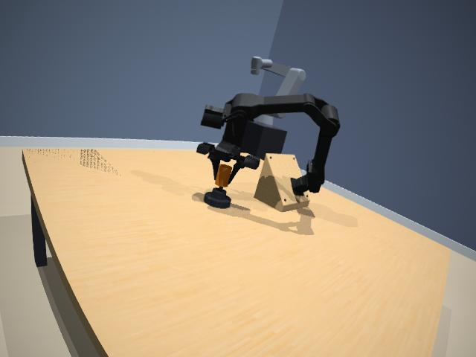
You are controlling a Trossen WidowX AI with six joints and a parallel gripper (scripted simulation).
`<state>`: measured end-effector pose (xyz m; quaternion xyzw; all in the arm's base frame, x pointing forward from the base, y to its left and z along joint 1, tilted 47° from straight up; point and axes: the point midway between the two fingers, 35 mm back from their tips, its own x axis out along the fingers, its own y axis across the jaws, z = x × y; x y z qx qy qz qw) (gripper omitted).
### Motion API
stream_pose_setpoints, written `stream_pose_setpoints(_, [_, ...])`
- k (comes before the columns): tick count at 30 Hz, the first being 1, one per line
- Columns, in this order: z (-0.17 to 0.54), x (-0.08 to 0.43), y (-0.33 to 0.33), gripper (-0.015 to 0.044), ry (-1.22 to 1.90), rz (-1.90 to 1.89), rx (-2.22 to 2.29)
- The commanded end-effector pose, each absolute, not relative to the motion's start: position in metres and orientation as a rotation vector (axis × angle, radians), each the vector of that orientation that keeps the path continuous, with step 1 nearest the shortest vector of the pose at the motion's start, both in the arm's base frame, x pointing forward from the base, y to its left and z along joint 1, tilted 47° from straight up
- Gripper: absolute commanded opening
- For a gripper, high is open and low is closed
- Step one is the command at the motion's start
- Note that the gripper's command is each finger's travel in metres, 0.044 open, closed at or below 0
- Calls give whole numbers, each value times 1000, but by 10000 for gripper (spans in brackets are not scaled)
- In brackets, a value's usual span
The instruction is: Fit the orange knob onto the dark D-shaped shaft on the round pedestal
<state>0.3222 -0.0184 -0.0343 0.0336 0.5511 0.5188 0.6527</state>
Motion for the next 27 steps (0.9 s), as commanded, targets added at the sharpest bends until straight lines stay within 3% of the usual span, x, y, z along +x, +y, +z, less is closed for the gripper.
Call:
stream_pose_setpoints(1, [-33, 323, -22, 0, 1243, 1182, 64])
stream_pose_setpoints(27, [-40, 322, -12, 0, 1122, 1297, -80])
